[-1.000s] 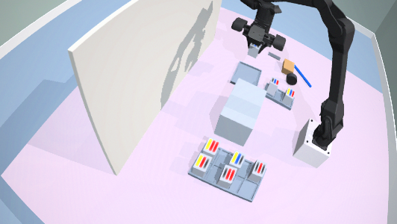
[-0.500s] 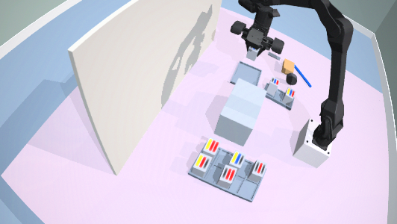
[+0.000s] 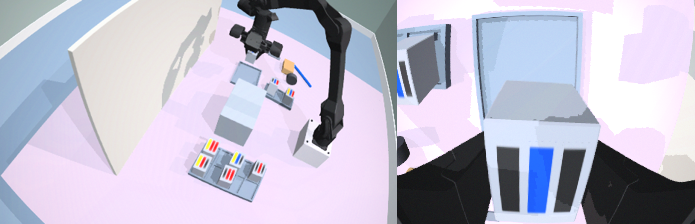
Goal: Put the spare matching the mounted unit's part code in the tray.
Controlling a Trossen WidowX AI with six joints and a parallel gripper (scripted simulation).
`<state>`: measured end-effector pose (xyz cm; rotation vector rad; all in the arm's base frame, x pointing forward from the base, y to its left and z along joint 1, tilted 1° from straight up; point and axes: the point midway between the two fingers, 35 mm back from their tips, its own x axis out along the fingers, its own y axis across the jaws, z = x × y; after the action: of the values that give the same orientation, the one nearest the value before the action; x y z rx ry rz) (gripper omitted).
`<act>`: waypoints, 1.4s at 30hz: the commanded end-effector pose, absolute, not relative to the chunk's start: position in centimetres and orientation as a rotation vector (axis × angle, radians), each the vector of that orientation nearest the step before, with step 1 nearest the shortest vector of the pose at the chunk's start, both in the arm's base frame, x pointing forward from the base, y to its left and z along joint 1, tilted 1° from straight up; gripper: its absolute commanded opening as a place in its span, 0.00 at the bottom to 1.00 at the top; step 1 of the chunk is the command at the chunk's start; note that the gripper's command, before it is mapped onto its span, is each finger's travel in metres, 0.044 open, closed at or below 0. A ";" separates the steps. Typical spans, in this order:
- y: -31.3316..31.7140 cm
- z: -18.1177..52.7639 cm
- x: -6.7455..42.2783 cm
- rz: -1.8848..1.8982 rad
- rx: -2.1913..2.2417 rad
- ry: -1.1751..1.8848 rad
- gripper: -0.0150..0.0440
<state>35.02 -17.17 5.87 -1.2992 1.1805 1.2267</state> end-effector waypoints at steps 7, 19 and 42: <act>-17.2 4.9 35.1 1.228 -1.301 1.176 0.25; -17.2 3.6 35.0 1.228 -1.301 1.176 0.25; -17.1 1.3 34.9 1.229 -1.301 1.176 0.25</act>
<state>34.90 -17.18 1.55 -1.2991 1.1806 1.2269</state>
